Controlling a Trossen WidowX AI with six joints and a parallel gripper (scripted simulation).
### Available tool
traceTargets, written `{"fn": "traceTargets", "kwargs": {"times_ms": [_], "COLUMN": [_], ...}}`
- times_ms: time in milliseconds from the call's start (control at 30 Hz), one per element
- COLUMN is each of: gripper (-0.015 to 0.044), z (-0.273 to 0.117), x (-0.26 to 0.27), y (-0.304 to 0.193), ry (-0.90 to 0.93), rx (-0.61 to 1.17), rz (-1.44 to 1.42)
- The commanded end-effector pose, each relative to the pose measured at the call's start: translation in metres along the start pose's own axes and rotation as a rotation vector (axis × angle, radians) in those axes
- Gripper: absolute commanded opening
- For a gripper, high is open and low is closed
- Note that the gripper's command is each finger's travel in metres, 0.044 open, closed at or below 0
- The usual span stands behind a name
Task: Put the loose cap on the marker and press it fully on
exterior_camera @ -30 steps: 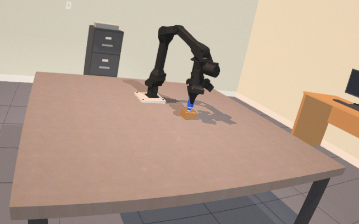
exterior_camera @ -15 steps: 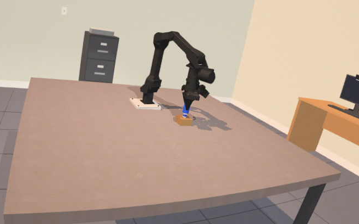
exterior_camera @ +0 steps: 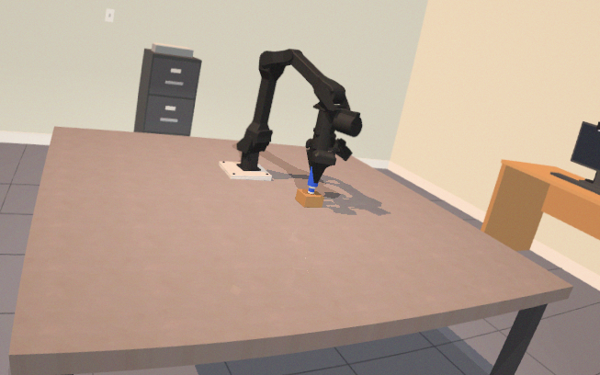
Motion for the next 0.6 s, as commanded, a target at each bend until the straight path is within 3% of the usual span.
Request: {"fn": "traceTargets", "kwargs": {"times_ms": [0,100,300,433,567], "gripper": [0.044,0.044,0.044,0.044,0.0335], "z": [0.0,-0.008,-0.073,-0.075,-0.073], "x": [0.0,-0.001,0.0,0.0,0.0], "y": [0.0,0.001,0.0,0.0,0.0], "ry": [0.0,0.0,0.0,0.0,0.0], "rx": [0.0,0.0,0.0,0.0,0.0], "rz": [0.0,0.0,0.0,0.0,0.231]}}
Point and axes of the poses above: the point midway between the two fingers, 35 mm back from their tips, its own z axis out along the fingers, its own x axis across the jaws, y = z × x, the point moved 8 cm from there along -z, back along the fingers, and after that the axes turned 14 degrees about -z, right-handed, at the moved point
